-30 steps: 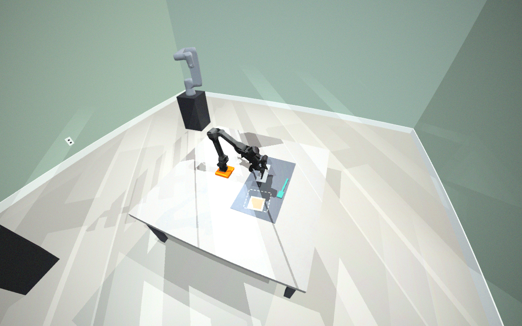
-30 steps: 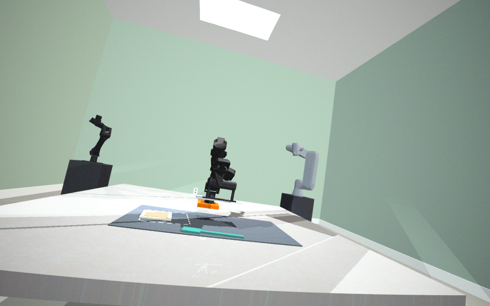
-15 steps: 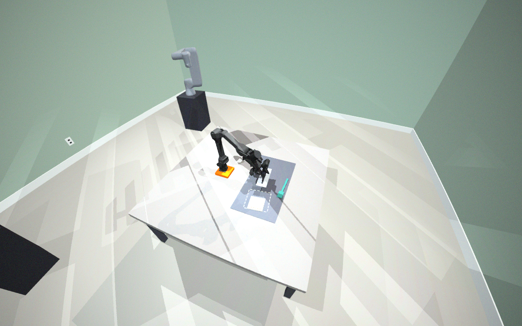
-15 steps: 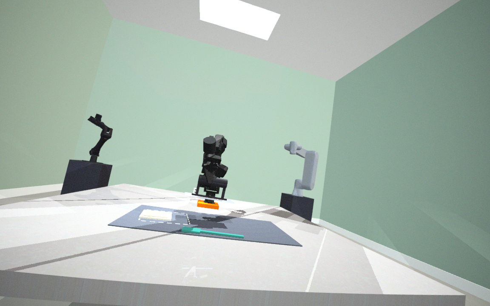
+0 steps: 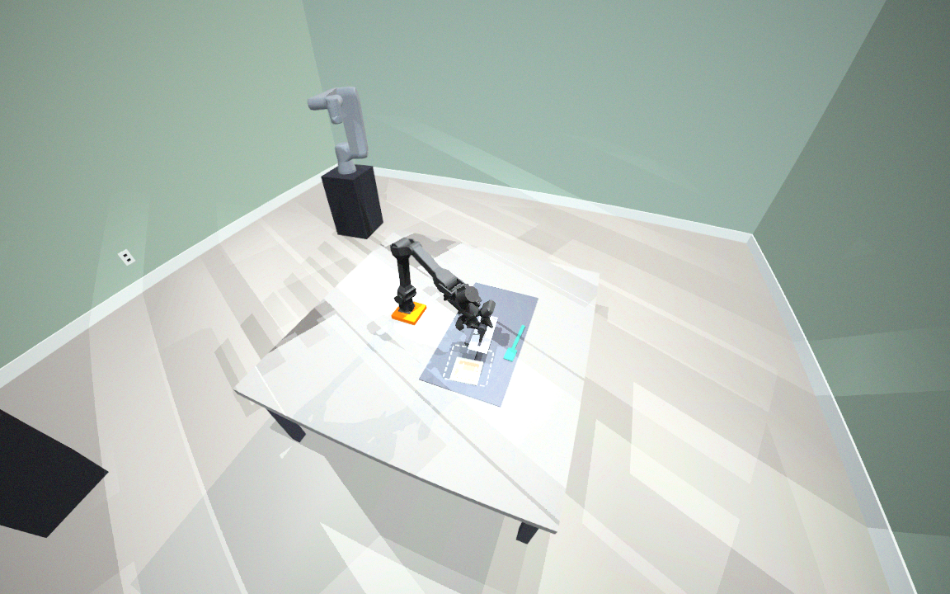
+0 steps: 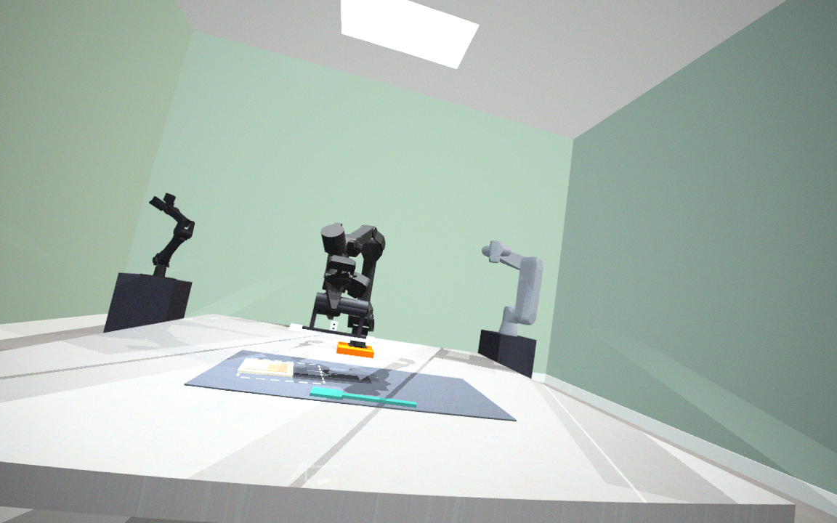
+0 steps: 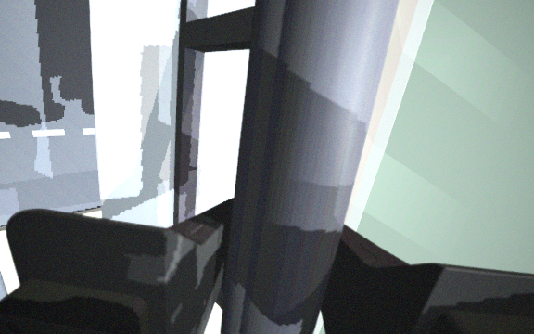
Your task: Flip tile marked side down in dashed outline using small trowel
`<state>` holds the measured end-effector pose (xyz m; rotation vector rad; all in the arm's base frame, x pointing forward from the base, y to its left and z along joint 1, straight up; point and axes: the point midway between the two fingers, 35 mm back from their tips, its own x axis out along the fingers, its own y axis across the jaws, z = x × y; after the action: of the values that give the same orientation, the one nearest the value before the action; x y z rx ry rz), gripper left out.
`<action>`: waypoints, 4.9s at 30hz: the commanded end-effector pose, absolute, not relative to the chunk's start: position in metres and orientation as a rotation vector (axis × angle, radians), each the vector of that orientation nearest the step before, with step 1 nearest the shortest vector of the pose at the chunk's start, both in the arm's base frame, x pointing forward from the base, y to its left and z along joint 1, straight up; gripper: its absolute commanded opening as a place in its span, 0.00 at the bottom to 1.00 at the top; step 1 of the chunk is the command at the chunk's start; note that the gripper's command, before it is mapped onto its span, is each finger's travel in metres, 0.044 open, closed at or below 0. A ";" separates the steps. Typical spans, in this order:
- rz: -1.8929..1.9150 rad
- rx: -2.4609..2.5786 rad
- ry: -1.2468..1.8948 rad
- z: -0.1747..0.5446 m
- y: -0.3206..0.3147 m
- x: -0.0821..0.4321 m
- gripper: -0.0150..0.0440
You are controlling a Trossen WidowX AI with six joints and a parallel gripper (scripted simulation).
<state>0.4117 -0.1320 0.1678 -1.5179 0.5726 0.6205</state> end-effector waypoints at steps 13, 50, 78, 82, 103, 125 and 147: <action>0.617 -1.522 0.587 0.169 -0.203 0.433 0.25; 0.601 -1.507 0.577 0.140 -0.364 0.423 0.25; 0.584 -1.556 0.493 0.110 -0.440 0.391 0.25; 0.584 -1.556 0.493 0.103 -0.441 0.391 0.25; 0.584 -1.556 0.493 0.076 -0.441 0.392 0.25; 0.585 -1.554 0.492 0.074 -0.410 0.390 0.25; 0.567 -1.579 0.491 0.097 -0.433 0.392 0.25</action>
<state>0.3908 -0.4281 0.0896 -1.5618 0.5032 0.5757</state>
